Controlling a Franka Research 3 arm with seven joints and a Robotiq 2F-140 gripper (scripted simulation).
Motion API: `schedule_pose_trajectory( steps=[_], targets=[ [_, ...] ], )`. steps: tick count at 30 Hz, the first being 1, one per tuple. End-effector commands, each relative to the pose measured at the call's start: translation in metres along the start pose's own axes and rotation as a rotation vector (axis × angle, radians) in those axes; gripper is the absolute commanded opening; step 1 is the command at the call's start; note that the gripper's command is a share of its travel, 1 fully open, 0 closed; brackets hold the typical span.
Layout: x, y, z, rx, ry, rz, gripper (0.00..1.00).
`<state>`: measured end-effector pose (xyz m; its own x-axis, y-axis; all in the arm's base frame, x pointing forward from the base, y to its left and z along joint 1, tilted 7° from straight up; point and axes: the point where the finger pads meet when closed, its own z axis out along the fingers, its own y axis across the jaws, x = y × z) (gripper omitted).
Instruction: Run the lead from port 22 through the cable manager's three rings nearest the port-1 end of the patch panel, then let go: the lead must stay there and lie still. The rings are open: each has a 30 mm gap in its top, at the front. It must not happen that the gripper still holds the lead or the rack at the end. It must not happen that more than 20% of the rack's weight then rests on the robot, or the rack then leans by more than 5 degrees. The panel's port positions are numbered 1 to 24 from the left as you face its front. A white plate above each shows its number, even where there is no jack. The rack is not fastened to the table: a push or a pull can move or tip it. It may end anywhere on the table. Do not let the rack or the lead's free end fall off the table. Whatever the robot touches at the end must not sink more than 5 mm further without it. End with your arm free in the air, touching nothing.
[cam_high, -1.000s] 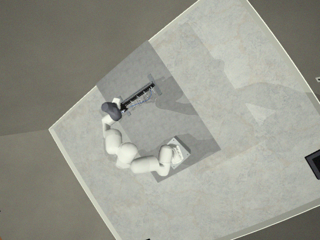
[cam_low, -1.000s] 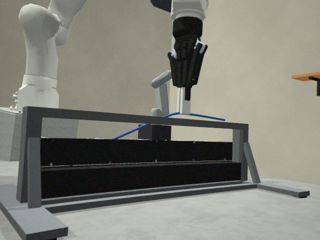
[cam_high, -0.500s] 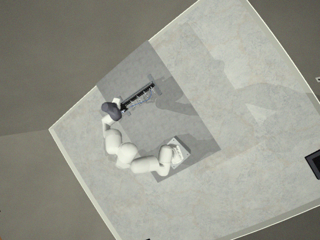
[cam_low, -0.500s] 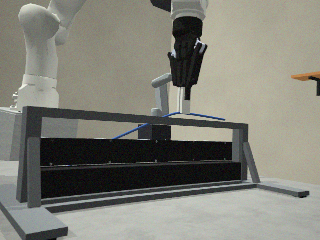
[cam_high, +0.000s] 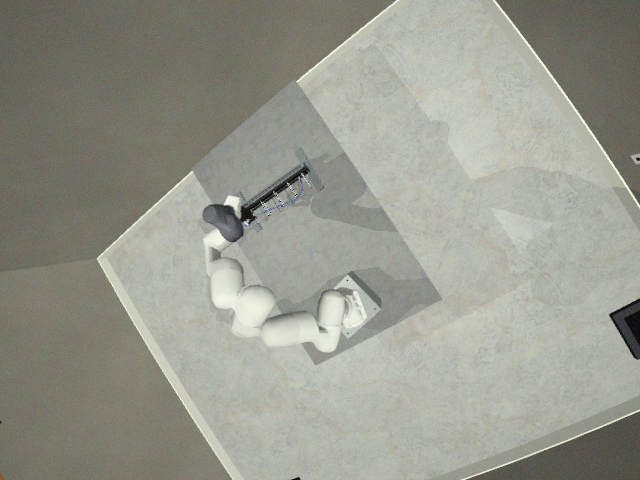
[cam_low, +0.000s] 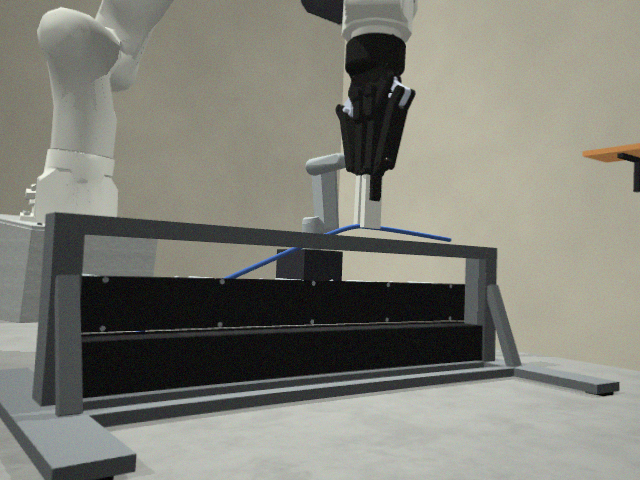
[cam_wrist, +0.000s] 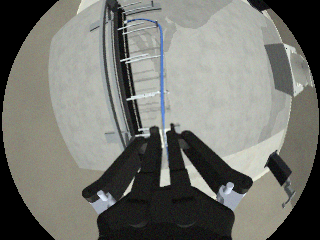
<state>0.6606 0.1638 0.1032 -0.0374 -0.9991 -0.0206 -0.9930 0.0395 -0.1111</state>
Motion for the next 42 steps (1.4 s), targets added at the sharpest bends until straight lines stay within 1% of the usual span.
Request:
schedule_pose_trajectory(
  steps=[1,31,42],
  targets=[
    [-0.0095,-0.001,-0.0029,0.005,-0.011,-0.003,0.0],
    [-0.0095,-0.001,-0.0026,0.005,-0.011,-0.003,0.0],
    [-0.0096,-0.001,0.0024,0.005,-0.011,-0.003,0.0]
  ],
)
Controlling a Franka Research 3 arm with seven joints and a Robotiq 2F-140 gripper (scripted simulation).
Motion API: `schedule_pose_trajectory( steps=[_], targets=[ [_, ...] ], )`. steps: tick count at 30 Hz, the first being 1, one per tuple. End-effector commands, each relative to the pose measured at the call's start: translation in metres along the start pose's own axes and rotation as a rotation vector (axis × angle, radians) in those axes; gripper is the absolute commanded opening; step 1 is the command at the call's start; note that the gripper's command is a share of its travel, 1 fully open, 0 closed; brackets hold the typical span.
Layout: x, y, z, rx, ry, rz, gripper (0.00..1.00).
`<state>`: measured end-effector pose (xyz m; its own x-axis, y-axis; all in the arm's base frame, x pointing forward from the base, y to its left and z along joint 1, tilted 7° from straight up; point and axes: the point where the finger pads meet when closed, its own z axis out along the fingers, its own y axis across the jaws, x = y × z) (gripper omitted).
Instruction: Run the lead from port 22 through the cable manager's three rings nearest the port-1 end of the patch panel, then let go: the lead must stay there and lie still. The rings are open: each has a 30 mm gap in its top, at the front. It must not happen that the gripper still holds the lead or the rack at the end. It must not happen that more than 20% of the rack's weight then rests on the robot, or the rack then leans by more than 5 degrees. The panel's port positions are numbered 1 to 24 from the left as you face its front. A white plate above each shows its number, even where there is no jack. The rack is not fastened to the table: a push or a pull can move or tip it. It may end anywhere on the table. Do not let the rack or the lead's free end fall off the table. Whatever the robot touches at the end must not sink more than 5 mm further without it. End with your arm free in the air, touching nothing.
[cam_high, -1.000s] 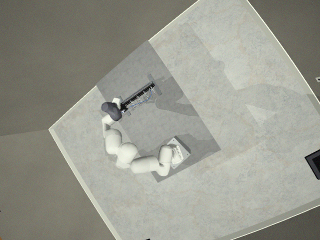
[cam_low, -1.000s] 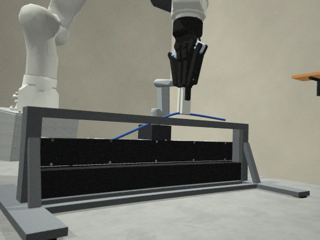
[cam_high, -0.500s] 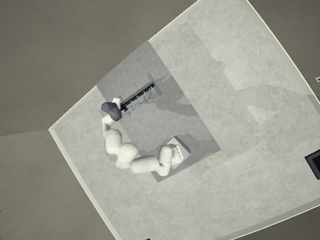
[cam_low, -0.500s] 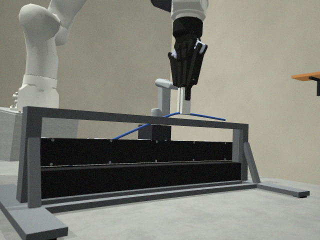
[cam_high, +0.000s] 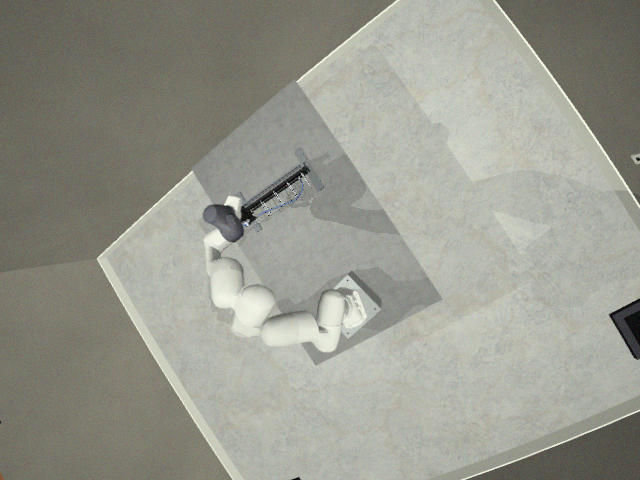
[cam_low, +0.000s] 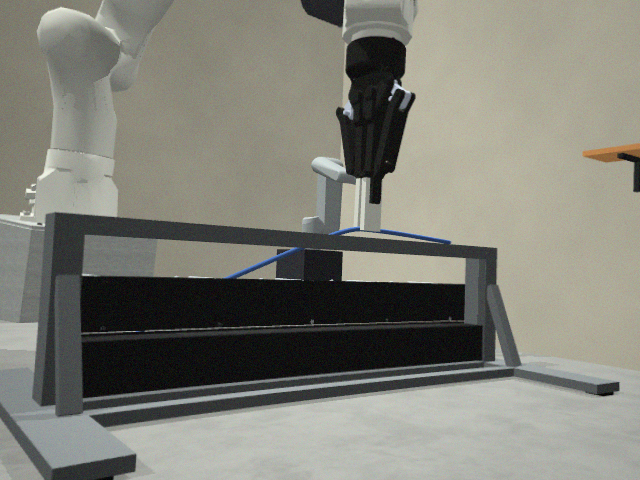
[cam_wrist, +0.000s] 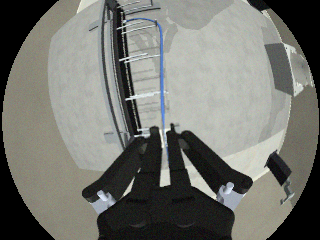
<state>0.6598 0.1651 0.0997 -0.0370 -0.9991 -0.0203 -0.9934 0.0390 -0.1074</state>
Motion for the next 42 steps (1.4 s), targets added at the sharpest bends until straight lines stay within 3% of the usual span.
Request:
schedule_pose_trajectory(
  steps=[1,22,42],
  targets=[
    [-0.008,-0.002,0.0,0.009,-0.011,-0.002,0.0],
    [-0.009,-0.003,0.025,0.009,-0.011,-0.002,0.0],
    [-0.009,-0.003,0.06,0.009,-0.011,-0.002,0.0]
  ],
)
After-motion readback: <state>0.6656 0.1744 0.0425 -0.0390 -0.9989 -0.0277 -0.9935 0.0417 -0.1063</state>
